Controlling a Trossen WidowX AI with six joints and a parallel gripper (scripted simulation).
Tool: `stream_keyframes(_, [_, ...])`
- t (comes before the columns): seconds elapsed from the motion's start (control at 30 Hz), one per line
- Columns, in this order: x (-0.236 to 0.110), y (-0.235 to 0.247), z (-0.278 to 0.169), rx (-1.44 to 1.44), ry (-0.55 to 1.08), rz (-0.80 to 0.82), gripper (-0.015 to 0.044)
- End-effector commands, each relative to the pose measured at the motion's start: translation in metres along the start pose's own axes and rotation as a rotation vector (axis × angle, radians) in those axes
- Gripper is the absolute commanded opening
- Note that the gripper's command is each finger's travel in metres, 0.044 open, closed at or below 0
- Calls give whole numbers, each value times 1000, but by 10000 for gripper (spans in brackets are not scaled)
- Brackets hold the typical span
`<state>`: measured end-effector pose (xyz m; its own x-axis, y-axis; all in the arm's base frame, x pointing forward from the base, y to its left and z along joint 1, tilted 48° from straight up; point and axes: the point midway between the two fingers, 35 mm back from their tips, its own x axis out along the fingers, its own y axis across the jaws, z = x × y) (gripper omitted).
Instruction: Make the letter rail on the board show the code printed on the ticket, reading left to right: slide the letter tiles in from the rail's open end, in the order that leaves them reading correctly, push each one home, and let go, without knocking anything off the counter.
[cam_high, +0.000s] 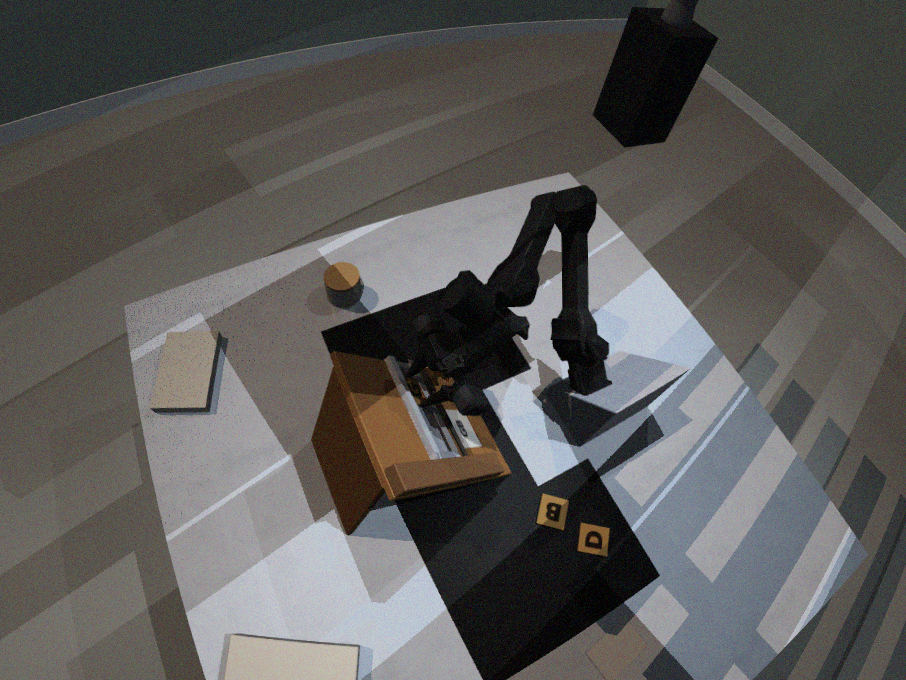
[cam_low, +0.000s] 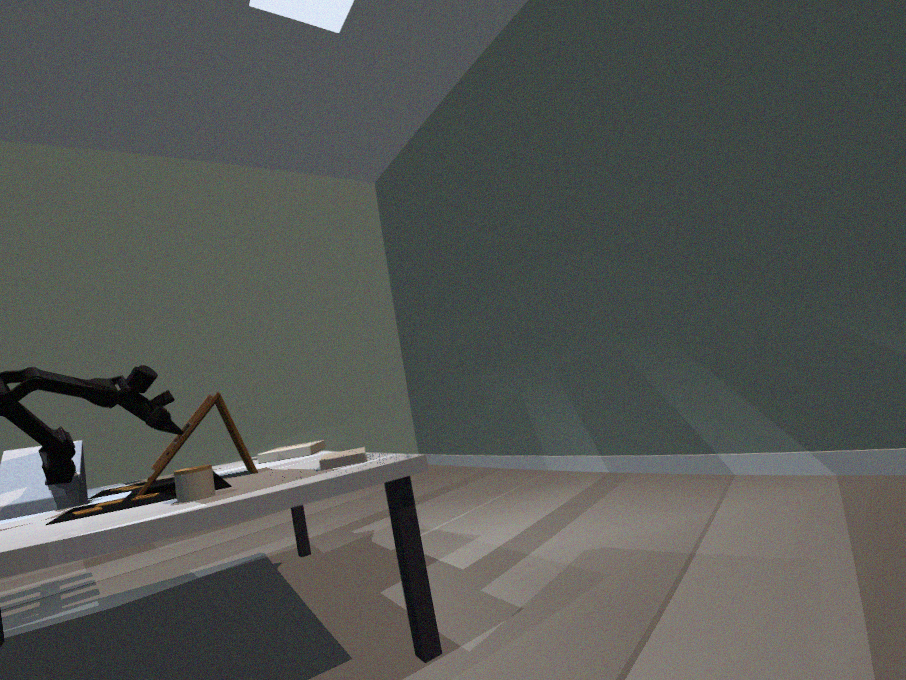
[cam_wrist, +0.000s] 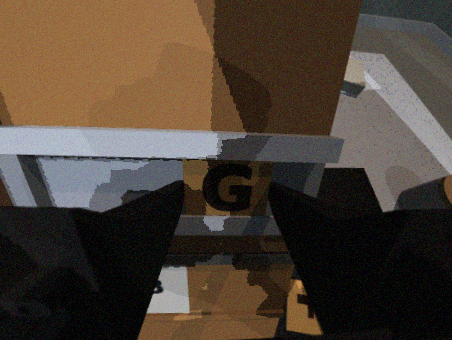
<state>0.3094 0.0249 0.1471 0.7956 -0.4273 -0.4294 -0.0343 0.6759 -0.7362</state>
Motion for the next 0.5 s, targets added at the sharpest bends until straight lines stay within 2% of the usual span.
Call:
stream_keyframes(0.0, [0, 3, -1, 2, 4, -4, 0])
stream_keyframes(0.47, [0, 13, -1, 3, 4, -4, 0])
